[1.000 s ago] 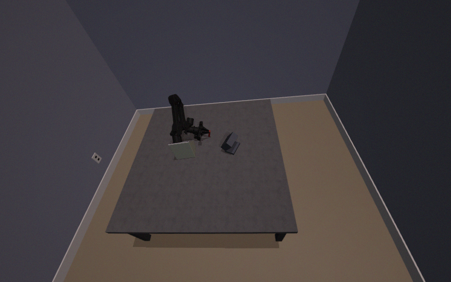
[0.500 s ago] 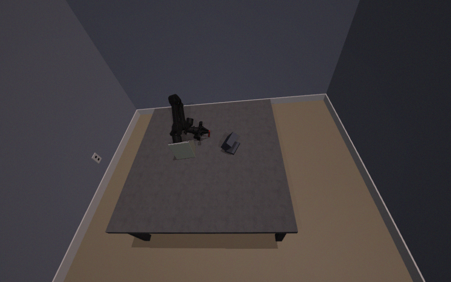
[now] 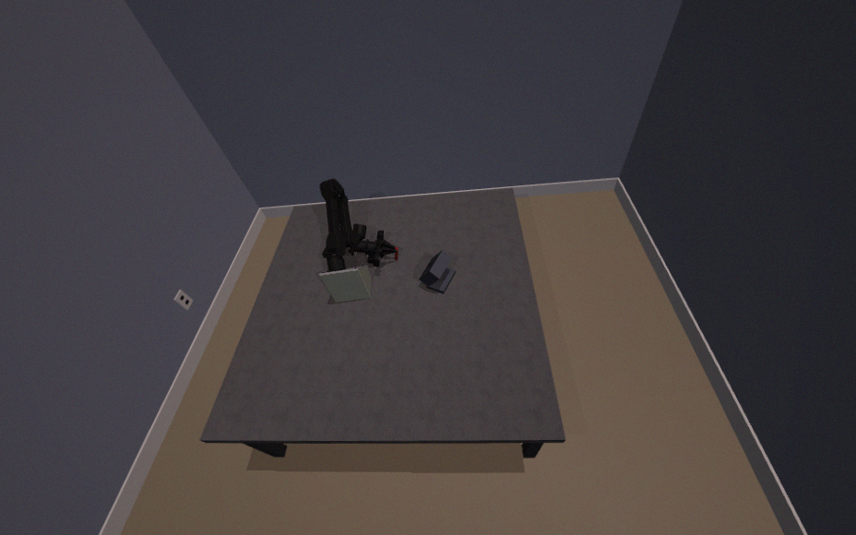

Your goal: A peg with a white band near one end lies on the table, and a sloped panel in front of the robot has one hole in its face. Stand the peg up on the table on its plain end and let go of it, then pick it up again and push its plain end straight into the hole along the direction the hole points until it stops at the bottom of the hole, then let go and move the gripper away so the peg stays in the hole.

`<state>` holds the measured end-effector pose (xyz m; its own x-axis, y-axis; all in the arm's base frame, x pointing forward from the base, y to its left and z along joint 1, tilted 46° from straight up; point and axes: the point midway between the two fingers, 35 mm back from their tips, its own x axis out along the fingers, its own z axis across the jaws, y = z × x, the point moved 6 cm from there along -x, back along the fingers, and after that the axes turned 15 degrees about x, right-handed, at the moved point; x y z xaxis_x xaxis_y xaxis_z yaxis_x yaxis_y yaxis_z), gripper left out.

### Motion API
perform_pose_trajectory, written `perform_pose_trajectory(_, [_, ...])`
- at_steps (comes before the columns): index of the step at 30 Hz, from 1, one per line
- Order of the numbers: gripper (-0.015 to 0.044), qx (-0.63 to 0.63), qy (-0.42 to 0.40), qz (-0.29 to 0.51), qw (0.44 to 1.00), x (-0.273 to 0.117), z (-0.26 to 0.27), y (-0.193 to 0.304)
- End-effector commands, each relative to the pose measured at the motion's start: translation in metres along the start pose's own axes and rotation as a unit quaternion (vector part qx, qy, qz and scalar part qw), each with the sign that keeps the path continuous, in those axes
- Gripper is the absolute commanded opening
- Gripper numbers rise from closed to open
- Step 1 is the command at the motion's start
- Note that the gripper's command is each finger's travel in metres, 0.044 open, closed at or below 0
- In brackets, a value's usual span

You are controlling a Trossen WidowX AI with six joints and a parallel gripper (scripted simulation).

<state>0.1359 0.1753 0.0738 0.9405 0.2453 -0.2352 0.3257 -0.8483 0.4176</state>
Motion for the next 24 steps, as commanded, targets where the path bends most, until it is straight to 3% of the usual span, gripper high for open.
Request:
perform_pose_trajectory(1, [0.0049,0.000,0.000,0.000,1.000,-0.0010,0.0005,-0.0023])
perform_pose_trajectory(24, [0.0049,0.001,0.003,0.015,1.000,-0.0049,0.0002,-0.0063])
